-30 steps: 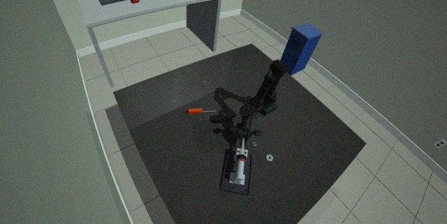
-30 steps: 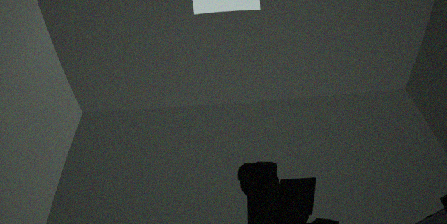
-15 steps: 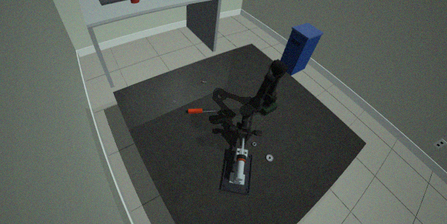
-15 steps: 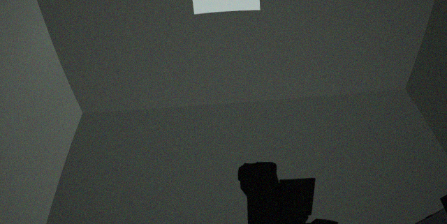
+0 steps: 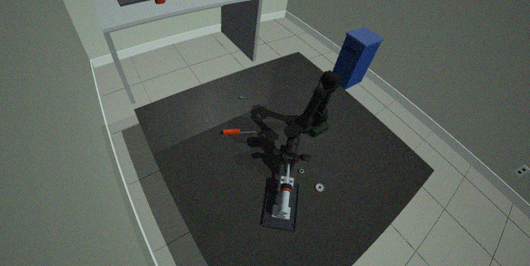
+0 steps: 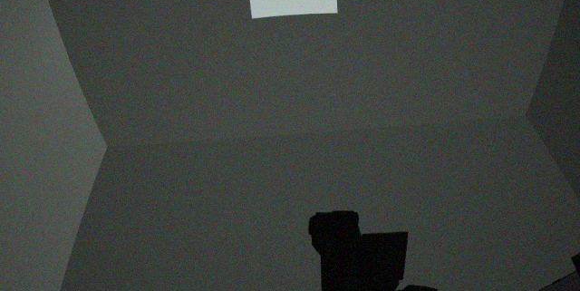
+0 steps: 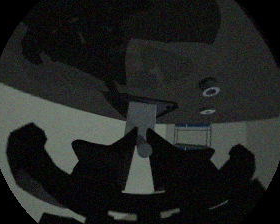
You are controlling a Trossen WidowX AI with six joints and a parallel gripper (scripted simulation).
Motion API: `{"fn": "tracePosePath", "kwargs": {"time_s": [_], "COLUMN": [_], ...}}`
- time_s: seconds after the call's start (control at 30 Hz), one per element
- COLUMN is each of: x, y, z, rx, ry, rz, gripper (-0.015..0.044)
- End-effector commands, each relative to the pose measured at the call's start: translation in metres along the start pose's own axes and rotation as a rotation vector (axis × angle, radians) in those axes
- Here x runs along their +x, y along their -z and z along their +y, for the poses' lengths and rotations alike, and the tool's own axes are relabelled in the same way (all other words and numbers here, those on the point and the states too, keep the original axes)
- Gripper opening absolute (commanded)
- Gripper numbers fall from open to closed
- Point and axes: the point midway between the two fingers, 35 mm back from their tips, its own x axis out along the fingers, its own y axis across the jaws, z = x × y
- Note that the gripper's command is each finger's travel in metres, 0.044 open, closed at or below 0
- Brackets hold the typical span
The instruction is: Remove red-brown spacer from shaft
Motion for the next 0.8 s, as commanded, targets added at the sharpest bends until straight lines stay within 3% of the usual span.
{"fn": "tracePosePath", "kwargs": {"time_s": [0.0,0.77], "x": [-0.0007,-0.0024], "y": [-0.0002,-0.0013], "z": [-0.0004,-0.0003], "rx": [-0.004,-0.004], "ry": [0.002,0.002], "rz": [0.001,0.001], "gripper": [0.0000,0.0000]}}
